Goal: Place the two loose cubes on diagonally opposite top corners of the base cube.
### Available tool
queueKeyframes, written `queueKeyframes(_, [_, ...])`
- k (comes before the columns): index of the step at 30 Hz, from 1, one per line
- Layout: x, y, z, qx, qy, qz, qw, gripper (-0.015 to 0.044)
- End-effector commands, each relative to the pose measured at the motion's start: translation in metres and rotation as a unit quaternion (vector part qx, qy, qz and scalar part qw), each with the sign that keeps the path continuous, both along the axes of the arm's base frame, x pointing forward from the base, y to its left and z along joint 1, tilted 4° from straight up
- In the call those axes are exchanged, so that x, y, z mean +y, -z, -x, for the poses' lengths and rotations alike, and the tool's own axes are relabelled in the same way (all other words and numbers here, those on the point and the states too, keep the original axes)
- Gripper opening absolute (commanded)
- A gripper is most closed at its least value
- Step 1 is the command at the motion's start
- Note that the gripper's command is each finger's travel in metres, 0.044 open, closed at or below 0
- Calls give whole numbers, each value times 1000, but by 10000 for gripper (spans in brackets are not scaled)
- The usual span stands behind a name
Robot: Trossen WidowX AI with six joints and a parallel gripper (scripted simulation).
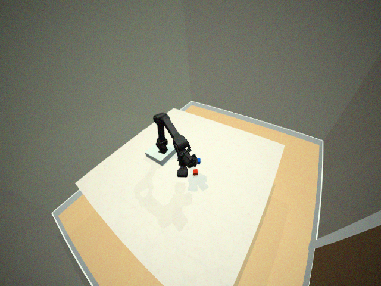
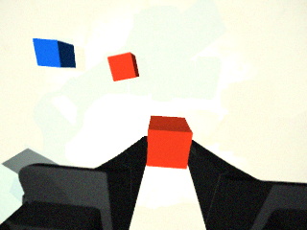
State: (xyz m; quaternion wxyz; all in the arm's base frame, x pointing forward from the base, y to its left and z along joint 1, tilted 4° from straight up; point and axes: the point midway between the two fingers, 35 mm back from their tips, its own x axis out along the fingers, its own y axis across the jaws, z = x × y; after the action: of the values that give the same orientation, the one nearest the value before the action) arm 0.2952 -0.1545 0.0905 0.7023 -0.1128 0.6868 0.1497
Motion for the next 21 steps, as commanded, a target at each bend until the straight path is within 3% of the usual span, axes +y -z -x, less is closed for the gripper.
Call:
queueKeyframes(1, [13, -1, -5, -3, 30, 0, 1000, 105])
queueKeyframes(21, [75, 8, -23, 5, 184, -5, 983, 105])
